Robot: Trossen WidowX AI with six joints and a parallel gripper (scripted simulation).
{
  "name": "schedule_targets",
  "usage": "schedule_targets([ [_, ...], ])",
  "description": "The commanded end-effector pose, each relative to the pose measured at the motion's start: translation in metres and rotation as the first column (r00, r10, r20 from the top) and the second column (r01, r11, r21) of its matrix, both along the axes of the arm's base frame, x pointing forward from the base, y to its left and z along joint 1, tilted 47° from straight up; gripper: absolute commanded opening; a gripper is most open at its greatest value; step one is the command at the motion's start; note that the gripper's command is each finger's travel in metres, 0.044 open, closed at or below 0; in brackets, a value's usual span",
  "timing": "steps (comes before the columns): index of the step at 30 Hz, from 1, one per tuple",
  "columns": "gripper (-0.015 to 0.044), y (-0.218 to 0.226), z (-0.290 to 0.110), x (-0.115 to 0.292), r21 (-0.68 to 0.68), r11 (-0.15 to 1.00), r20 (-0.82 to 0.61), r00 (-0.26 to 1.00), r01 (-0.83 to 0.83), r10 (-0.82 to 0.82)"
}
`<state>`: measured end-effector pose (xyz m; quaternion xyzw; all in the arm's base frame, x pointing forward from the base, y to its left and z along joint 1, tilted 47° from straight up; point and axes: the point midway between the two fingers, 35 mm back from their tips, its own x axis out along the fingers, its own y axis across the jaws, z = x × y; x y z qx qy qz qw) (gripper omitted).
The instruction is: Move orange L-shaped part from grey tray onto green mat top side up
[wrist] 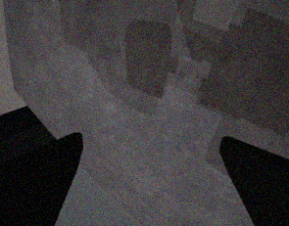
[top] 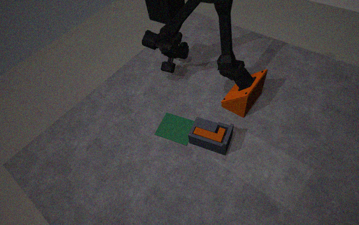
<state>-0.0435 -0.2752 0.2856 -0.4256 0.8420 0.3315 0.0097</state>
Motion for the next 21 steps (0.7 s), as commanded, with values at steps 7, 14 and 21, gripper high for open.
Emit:
schedule_targets([
  [7,0.0216,-0.016,-0.023,0.053,0.214,0.949,-0.11,0.96,-0.23,0.257],
  [14,0.018,-0.008,-0.074,0.162,0.676,0.58,-0.256,0.593,-0.455,0.764],
  [21,0.018,0.05,-0.132,0.259,0.975,0.116,-0.137,-0.098,-0.191,0.986],
])
